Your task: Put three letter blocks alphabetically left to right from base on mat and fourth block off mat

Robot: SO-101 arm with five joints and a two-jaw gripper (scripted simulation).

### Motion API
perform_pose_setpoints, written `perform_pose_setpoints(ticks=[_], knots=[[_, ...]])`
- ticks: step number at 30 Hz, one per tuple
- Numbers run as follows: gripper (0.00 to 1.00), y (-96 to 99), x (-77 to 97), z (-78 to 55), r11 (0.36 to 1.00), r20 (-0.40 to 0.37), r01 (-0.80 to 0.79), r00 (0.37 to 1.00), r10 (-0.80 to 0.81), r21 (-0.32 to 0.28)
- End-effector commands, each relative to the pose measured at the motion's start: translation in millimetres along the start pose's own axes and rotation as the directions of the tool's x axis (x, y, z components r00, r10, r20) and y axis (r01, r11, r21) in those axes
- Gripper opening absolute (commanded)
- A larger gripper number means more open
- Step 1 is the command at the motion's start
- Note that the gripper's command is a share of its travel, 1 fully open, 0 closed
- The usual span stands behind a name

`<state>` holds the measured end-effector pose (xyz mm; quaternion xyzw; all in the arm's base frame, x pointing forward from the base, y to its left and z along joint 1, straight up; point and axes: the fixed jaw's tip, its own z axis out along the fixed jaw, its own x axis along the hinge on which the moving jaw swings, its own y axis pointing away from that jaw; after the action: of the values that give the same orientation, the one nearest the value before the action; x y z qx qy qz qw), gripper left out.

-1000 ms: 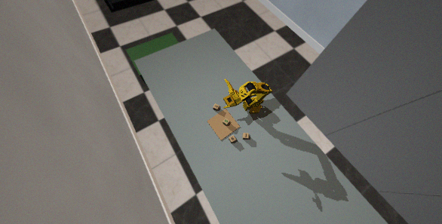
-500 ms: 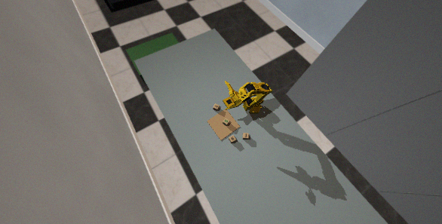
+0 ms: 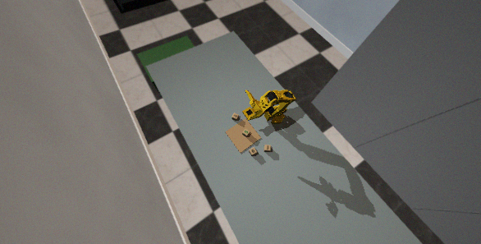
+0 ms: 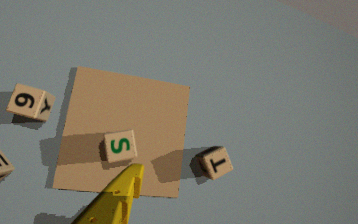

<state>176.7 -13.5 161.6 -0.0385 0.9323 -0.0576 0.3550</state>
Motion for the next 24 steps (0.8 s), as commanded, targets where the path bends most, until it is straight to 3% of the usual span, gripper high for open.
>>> perform_pose_setpoints(ticks=[1,10,18,24], knots=[[1.0,1.9,-3.0,-8.5,1.0,0.024,-0.015,1.0,0.015,-0.006],[1.0,3.3,1.0,-7.6,1.0,0.0,-0.021,1.0,0.021,-0.013],[1.0,9.7,19.0,-4.7,0.998,-0.112,-0.05,0.993,0.045,-0.039],[1.0,10.6,21.7,-4.5,0.998,-0.129,-0.054,0.991,0.048,-0.042]])
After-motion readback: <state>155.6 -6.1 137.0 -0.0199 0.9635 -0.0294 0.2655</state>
